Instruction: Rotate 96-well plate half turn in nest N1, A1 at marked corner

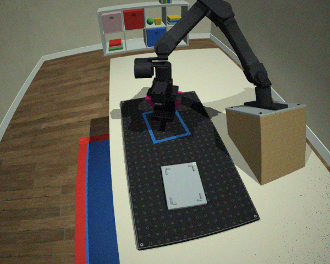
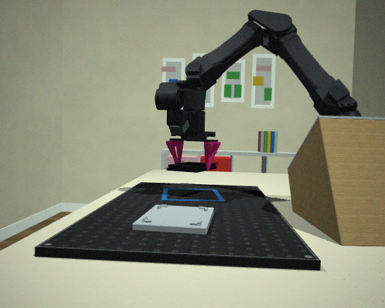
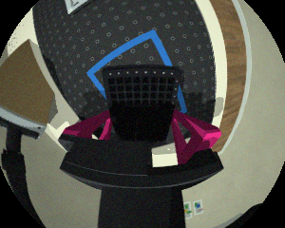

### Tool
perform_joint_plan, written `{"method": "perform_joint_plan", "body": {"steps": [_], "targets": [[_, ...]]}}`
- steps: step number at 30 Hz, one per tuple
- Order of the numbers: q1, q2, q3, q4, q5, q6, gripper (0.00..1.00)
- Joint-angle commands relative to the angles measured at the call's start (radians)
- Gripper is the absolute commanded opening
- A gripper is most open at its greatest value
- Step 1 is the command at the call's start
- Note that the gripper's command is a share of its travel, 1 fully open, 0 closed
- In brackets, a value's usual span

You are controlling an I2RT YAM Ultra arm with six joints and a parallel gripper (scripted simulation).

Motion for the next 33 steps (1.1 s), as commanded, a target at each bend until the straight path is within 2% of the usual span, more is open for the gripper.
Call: {"method": "perform_joint_plan", "body": {"steps": [1,33], "targets": [[0.004,-0.006,0.001,0.007,-0.008,-0.003,0.0],[-0.022,0.027,-0.022,0.078,-0.012,-0.033,0.0]]}}
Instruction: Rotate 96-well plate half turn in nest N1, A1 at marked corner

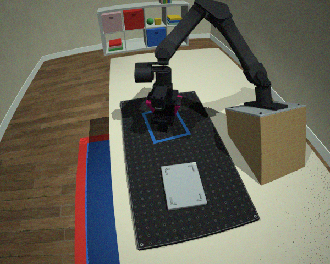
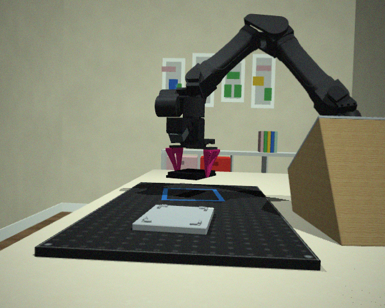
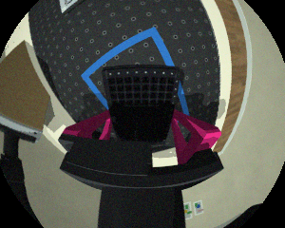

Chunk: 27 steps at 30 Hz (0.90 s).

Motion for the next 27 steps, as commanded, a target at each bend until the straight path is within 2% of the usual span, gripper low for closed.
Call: {"method": "perform_joint_plan", "body": {"steps": [1,27], "targets": [[0.004,-0.005,0.001,0.004,-0.008,-0.003,0.0],[-0.018,0.027,-0.015,0.065,-0.012,-0.028,0.0]]}}
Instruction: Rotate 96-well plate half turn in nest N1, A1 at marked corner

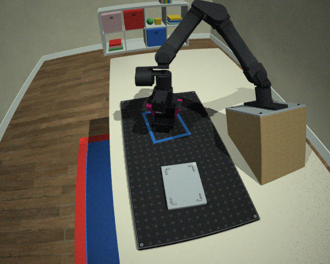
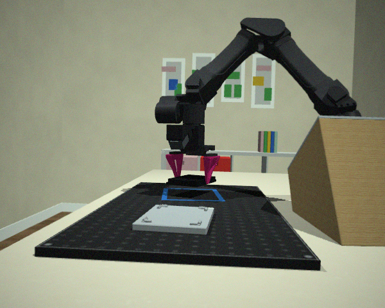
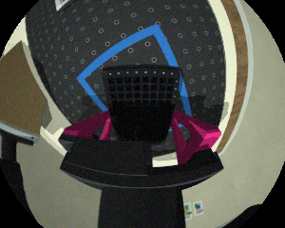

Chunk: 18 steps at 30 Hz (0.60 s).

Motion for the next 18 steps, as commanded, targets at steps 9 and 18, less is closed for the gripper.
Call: {"method": "perform_joint_plan", "body": {"steps": [9,18], "targets": [[-0.002,0.003,-0.002,0.022,-0.009,-0.009,0.0],[-0.01,0.016,-0.006,0.044,-0.011,-0.019,0.0]]}}
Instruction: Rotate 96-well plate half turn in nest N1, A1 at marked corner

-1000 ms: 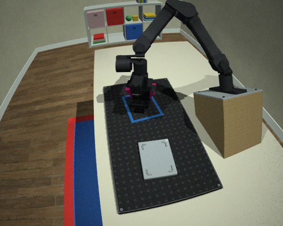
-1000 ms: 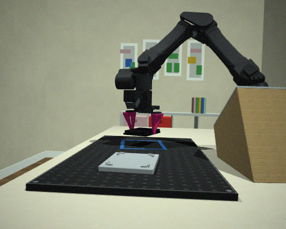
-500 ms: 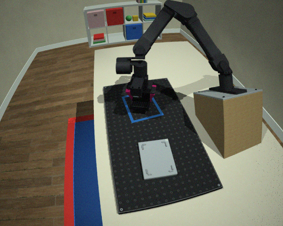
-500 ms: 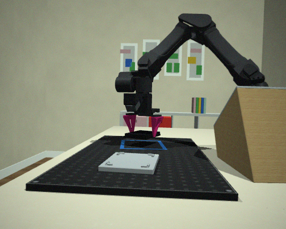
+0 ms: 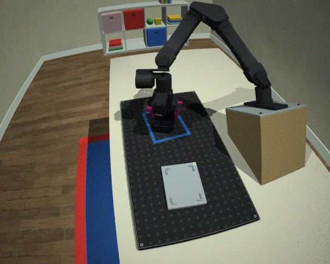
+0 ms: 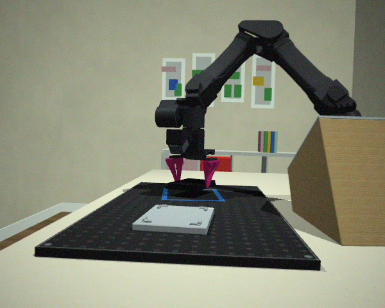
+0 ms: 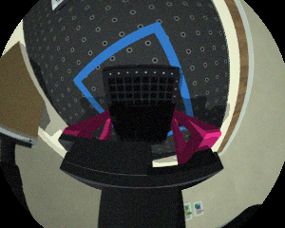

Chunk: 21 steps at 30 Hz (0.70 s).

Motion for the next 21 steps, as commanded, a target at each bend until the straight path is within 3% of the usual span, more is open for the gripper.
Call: {"method": "perform_joint_plan", "body": {"steps": [1,21], "targets": [[0.004,-0.005,0.001,0.007,-0.008,-0.003,0.0],[-0.011,0.019,-0.005,0.045,-0.011,-0.019,0.0]]}}
